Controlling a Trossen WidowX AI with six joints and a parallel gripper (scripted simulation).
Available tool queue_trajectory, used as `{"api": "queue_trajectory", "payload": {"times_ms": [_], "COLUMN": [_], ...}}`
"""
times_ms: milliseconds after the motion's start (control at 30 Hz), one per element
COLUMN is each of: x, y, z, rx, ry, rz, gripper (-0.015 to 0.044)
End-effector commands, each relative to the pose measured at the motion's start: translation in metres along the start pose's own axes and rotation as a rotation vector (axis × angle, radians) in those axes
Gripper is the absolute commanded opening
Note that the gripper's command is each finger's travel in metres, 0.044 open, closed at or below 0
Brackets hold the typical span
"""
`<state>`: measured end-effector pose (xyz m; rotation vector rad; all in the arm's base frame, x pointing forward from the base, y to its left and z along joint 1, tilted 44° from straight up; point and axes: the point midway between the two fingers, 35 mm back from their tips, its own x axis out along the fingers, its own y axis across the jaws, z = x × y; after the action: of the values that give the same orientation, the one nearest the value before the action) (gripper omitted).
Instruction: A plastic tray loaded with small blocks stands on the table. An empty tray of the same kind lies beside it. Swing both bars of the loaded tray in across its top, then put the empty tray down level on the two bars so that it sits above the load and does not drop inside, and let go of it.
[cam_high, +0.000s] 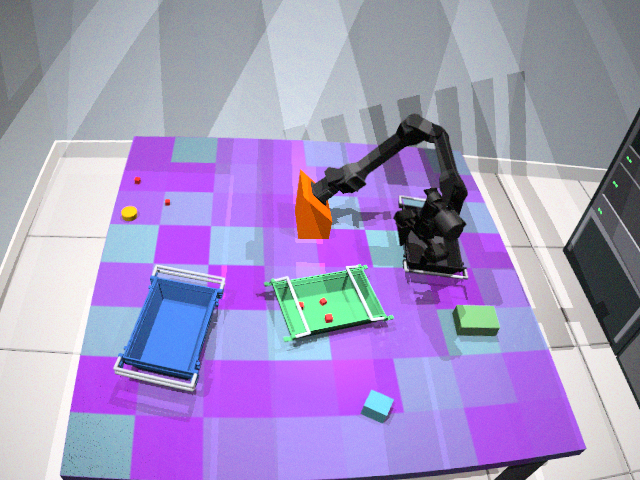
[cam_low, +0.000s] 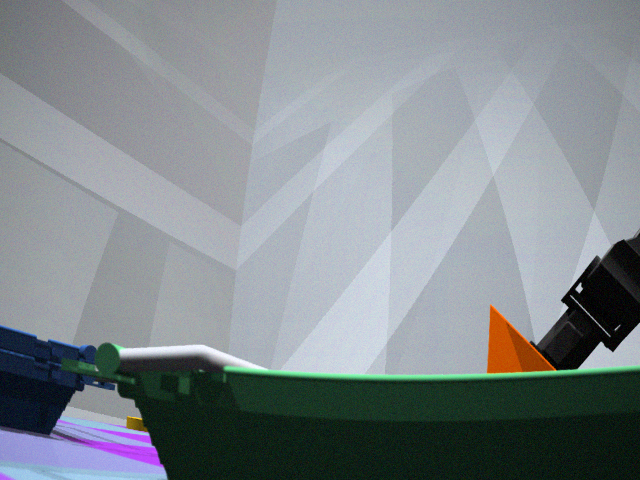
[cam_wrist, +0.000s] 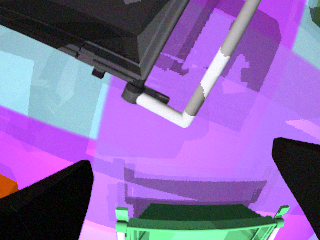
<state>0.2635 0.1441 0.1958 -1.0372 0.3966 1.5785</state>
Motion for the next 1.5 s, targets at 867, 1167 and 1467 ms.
{"api": "queue_trajectory", "payload": {"times_ms": [867, 1167, 1467], "x": [0.022, 0.053, 0.084], "y": [0.127, 0.124, 0.126], "z": [0.095, 0.098, 0.102], "rx": [-0.98, -0.982, -0.981], "ry": [-0.101, -0.098, -0.1], "rz": [-0.091, -0.085, -0.085], "gripper": [0.044, 0.044, 0.044]}}
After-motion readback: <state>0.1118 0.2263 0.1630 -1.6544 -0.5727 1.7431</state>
